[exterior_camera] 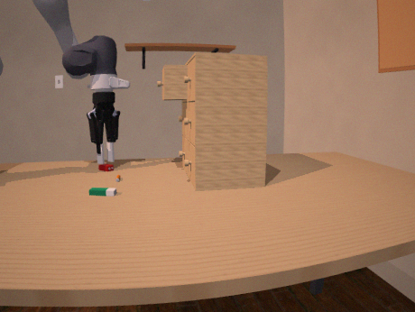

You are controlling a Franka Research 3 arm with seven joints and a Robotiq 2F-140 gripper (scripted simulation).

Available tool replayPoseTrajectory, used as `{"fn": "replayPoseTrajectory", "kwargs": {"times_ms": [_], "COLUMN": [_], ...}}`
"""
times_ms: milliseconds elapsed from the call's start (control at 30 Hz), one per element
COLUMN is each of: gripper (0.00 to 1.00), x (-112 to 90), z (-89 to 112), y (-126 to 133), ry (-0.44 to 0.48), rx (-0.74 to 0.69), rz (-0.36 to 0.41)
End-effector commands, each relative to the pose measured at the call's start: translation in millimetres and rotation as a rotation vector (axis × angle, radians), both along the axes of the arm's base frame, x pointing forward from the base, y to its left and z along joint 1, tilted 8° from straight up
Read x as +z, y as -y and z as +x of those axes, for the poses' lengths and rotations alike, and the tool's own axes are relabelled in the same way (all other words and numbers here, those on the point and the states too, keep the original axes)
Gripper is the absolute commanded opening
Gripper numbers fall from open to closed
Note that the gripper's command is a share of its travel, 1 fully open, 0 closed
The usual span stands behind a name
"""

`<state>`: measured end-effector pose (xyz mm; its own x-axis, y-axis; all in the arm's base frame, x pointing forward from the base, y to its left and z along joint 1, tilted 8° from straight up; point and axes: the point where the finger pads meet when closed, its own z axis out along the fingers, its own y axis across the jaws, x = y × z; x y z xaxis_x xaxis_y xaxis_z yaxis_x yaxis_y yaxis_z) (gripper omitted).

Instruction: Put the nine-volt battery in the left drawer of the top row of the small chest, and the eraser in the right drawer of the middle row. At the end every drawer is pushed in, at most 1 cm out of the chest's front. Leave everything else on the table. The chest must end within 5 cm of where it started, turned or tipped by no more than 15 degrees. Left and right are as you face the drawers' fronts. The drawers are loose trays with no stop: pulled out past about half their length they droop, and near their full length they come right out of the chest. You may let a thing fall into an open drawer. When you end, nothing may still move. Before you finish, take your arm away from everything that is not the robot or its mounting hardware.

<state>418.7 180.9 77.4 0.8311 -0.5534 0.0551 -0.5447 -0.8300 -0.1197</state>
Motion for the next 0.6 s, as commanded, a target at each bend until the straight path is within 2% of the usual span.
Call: {"fn": "replayPoseTrajectory", "kwargs": {"times_ms": [0,267,567], "gripper": [0.26,0.26,0.26], "x": [-4.8,-22.2,-24.1], "z": [0.4,2.3,2.5], "y": [-0.1,-1.3,-1.5], "ry": [0.000,0.000,0.000], "rx": [-0.004,-0.004,-0.004], "rz": [0.000,0.000,0.000]}}
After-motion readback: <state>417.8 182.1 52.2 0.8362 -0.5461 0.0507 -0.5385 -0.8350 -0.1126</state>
